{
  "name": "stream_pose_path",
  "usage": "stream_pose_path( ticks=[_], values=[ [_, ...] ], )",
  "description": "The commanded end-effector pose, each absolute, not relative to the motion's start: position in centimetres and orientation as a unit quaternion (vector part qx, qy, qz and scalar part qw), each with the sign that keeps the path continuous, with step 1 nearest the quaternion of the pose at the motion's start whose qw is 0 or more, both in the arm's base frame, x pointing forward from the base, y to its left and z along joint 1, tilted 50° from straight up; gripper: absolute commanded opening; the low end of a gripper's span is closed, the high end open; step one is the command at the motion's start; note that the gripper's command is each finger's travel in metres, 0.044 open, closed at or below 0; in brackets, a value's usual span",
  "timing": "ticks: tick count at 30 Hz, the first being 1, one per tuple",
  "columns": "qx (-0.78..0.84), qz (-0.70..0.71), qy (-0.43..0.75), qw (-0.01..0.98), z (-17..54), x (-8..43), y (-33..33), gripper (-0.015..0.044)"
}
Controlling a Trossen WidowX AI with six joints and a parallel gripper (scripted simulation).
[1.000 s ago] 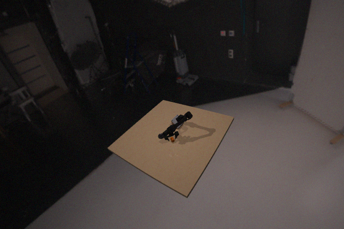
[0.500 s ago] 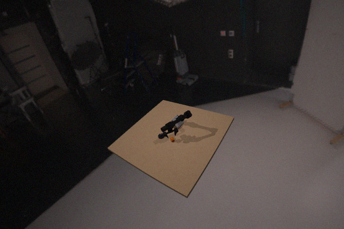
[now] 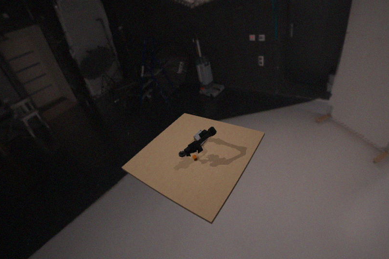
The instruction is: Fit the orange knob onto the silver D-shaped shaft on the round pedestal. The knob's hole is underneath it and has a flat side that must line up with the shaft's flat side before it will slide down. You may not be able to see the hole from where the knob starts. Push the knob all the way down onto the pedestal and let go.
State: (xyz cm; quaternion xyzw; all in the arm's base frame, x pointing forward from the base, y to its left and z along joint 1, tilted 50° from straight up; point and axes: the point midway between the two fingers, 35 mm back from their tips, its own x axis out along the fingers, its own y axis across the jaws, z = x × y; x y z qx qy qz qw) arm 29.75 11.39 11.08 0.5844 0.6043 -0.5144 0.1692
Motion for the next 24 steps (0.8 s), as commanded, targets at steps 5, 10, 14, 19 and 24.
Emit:
stream_pose_path(
  ticks=[5, 10, 14, 19, 24],
  values=[
    [0.575, -0.531, 0.596, 0.18, 10.8, 29.8, 11.5, 0.044],
    [0.575, -0.531, 0.596, 0.179, 9.6, 29.6, 12.9, 0.044],
    [0.575, -0.531, 0.596, 0.179, 9.4, 29.5, 13.2, 0.044],
    [0.575, -0.531, 0.596, 0.18, 8.8, 29.5, 13.8, 0.044],
    [0.575, -0.531, 0.596, 0.179, 8.3, 29.4, 14.4, 0.044]
  ],
)
